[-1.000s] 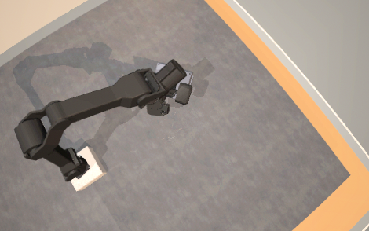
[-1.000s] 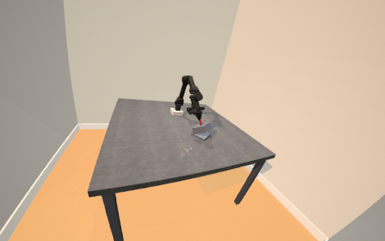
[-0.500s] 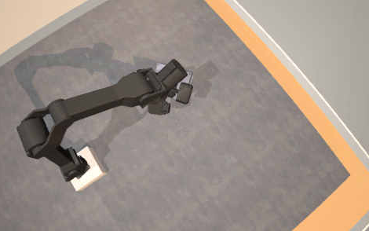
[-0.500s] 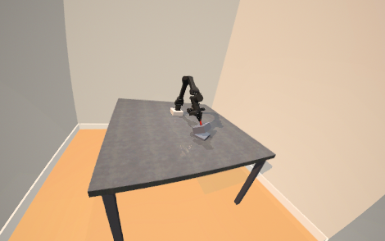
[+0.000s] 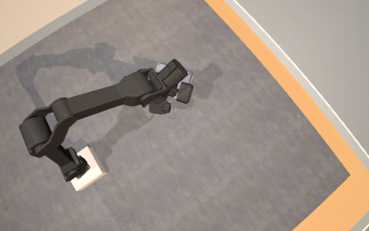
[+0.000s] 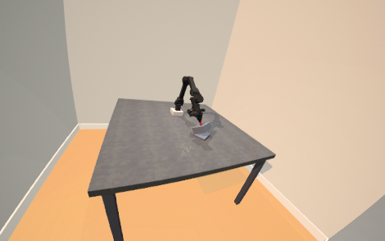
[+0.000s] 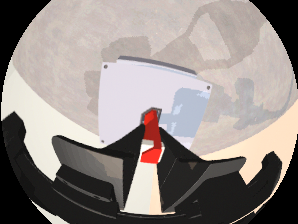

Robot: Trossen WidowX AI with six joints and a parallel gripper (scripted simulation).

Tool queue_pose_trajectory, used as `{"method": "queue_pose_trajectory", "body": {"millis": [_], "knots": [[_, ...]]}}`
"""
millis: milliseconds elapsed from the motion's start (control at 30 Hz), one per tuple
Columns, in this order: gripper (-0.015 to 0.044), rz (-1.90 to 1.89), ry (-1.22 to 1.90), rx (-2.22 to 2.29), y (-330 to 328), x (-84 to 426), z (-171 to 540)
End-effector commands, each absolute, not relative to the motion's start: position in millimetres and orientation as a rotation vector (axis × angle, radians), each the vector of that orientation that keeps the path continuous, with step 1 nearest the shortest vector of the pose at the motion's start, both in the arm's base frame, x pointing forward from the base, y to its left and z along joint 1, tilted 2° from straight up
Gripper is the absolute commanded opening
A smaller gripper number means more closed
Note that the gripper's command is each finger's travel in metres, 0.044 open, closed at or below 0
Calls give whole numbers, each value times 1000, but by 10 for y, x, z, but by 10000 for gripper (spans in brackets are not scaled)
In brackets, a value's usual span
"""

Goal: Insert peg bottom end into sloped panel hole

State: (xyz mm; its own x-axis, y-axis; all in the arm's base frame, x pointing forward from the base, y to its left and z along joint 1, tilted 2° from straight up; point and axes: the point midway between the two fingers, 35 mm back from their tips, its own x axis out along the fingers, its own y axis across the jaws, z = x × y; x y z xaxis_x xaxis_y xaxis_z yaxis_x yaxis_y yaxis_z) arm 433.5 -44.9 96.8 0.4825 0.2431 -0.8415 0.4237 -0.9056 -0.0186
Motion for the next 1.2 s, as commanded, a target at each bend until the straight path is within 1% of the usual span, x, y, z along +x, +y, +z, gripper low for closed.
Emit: {"method": "queue_pose_trajectory", "body": {"millis": [0, 733, 1167], "knots": [[0, -1394, 569, 2535, -450, 4350, 939], [0, -1393, 578, 2535, -435, 4361, 907], [341, -1393, 578, 2535, -436, 4359, 911]]}}
